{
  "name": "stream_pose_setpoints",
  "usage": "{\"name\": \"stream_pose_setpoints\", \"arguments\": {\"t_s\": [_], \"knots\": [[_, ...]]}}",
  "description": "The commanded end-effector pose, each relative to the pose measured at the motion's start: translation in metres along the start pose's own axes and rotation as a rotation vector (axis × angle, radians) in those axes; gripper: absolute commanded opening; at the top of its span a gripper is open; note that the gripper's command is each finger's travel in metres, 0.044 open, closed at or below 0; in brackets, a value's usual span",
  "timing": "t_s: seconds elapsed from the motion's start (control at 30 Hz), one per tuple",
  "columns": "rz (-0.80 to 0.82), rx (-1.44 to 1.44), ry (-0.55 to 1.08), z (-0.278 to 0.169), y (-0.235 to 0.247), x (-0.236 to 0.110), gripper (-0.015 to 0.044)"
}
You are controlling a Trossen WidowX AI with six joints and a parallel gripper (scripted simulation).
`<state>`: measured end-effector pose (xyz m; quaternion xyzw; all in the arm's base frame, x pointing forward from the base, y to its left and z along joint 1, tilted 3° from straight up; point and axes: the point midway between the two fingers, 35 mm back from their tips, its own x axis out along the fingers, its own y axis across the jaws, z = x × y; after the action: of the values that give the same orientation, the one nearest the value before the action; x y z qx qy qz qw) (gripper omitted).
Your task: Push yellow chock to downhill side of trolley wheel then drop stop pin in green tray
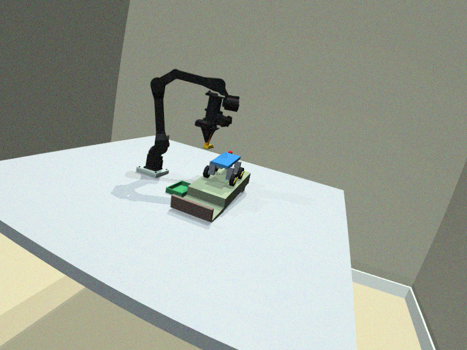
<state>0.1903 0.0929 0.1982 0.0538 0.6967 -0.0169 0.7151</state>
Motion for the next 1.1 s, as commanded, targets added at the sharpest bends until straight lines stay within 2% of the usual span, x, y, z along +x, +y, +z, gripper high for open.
{"name": "stream_pose_setpoints", "arguments": {"t_s": [0.0,1.07], "knots": [[0.001,-0.012,0.001,0.003,-0.014,0.001,0.0000],[-0.009,-0.013,-0.001,0.029,-0.115,0.006,0.0000]]}}
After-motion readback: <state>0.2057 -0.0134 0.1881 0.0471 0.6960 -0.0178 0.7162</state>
